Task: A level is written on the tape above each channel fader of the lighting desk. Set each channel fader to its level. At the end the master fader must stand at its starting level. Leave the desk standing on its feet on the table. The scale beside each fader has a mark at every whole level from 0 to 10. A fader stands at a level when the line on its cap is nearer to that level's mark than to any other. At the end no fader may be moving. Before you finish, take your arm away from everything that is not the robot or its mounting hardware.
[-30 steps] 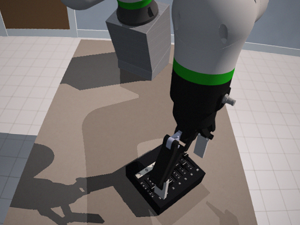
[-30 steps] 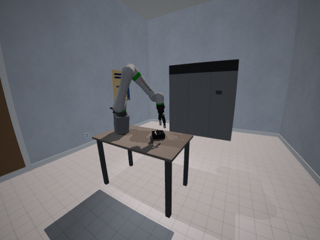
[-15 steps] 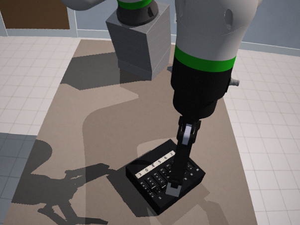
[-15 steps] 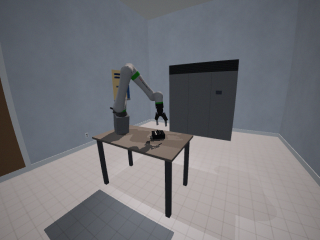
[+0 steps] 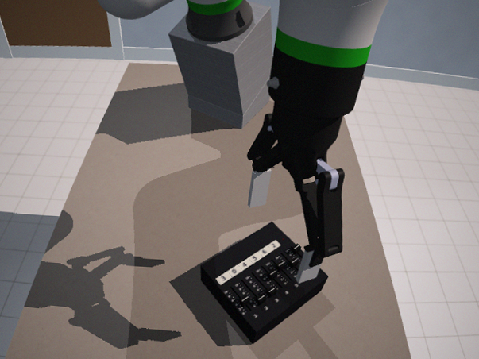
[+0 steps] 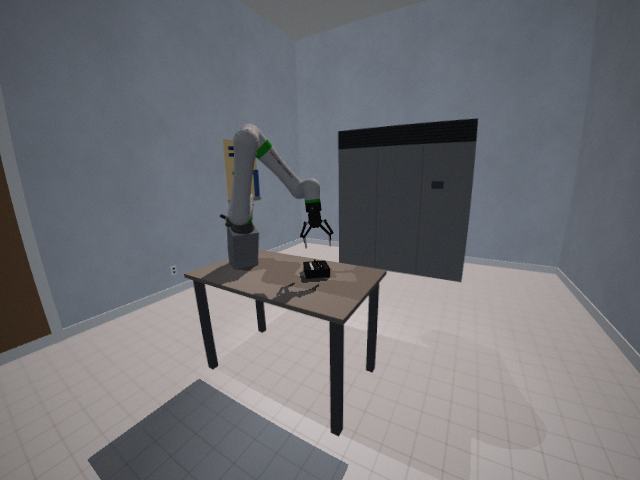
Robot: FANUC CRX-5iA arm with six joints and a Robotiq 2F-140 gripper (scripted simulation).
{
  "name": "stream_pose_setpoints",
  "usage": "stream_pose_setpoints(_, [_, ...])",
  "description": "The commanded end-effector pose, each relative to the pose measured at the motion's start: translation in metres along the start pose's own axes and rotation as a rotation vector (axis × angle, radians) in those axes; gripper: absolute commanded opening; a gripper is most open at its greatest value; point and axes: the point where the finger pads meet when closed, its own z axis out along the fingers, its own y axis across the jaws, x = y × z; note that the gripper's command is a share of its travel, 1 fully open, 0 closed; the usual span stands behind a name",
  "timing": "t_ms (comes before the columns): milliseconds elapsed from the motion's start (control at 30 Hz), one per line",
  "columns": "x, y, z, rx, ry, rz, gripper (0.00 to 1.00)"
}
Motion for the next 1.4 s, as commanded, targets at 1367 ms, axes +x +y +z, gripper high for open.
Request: stream_pose_setpoints(1367, [-0.007, -0.016, 0.002, -0.059, -0.096, -0.588, 1.0])
